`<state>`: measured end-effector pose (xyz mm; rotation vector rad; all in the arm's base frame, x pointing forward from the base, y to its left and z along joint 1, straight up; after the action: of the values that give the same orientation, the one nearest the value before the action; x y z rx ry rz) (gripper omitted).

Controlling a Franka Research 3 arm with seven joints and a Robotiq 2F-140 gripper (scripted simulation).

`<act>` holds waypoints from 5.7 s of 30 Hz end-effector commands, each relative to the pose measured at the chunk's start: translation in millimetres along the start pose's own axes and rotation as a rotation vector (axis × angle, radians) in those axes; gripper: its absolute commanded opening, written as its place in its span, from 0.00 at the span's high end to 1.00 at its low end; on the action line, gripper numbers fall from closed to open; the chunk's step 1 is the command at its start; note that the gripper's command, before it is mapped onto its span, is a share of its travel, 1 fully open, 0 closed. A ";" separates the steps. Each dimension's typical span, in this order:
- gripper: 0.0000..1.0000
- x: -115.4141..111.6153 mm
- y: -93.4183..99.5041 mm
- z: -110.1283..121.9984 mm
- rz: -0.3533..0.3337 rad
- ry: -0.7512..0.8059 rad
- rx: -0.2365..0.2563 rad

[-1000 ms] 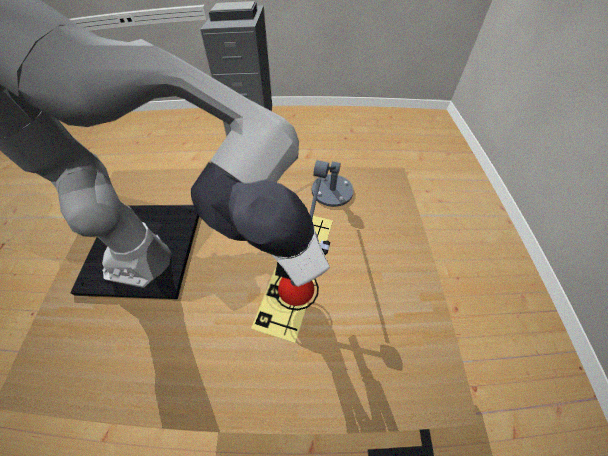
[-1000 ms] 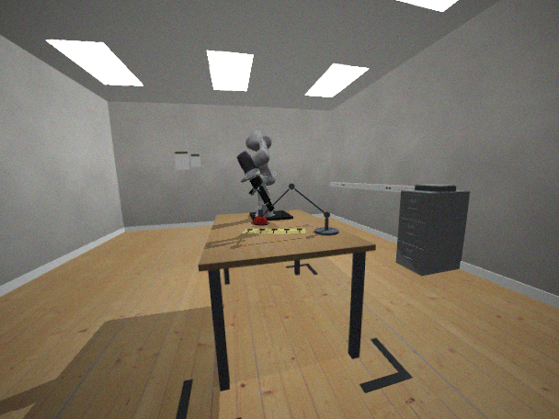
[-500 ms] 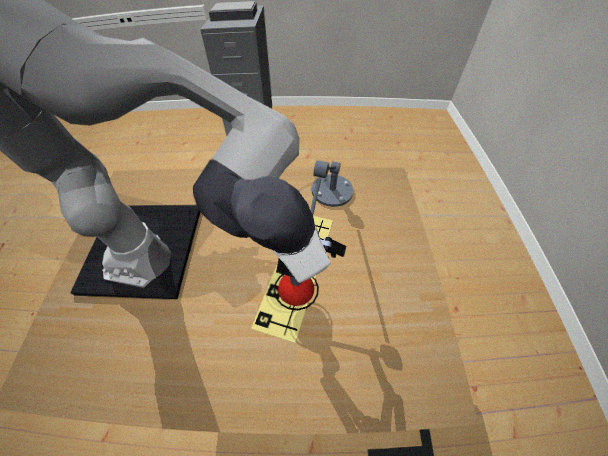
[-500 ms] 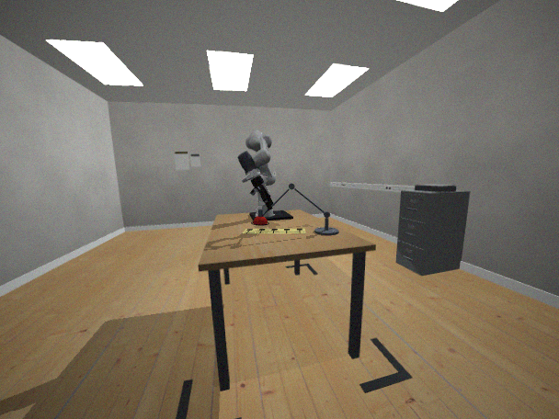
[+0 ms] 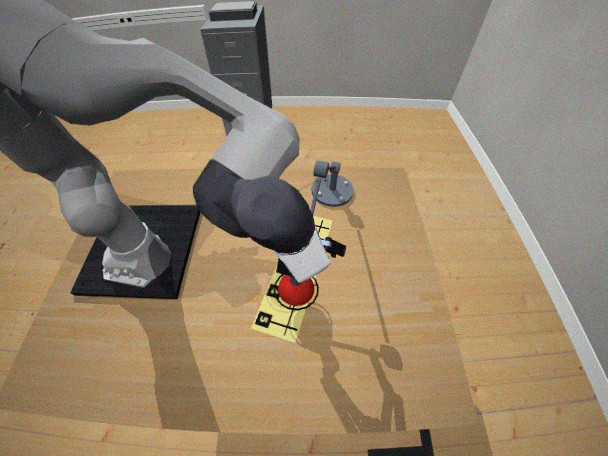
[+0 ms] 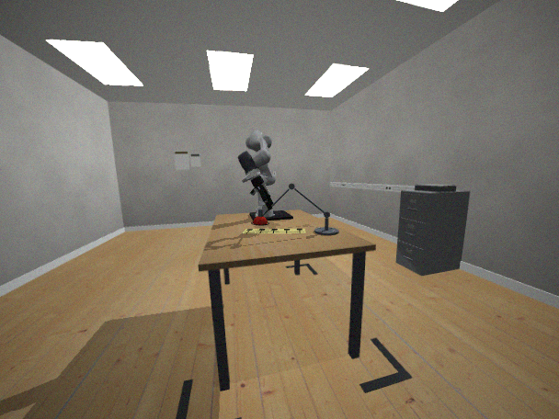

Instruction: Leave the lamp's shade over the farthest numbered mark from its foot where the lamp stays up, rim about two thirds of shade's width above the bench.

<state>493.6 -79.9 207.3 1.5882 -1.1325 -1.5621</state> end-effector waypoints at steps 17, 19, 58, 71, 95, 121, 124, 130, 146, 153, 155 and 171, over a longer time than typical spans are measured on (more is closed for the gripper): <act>0.00 0.0 0.1 -0.1 0.000 0.000 0.000; 0.00 0.0 0.1 -0.1 0.000 0.000 0.000; 0.00 -0.4 39.1 0.5 0.000 0.000 0.000; 0.00 -0.3 86.1 -0.6 0.000 0.010 0.009; 0.00 1.5 126.7 -8.4 0.001 0.038 0.045; 0.00 1.5 128.3 -8.8 0.001 0.039 0.047; 0.00 1.5 128.3 -8.9 0.001 0.039 0.048; 0.00 1.6 128.3 -9.0 0.002 0.039 0.048; 0.00 -18.4 119.0 -2.6 0.101 0.001 -0.001; 0.00 -22.9 111.3 -1.2 0.124 -0.003 -0.013; 0.00 -22.4 106.1 -1.4 0.123 0.004 -0.013; 0.00 -18.5 69.8 -1.0 0.114 0.030 -0.014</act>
<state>482.6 -94.8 283.1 1.4955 -1.1679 -1.4740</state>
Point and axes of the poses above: the point where the finger pads meet when closed, its own y axis back along the fingers, its own z axis across the jaws, x = y × z, the point moved 5 cm from there along y, back along the fingers, and after that the axes turned 13 degrees about y, right-handed, at the moved point
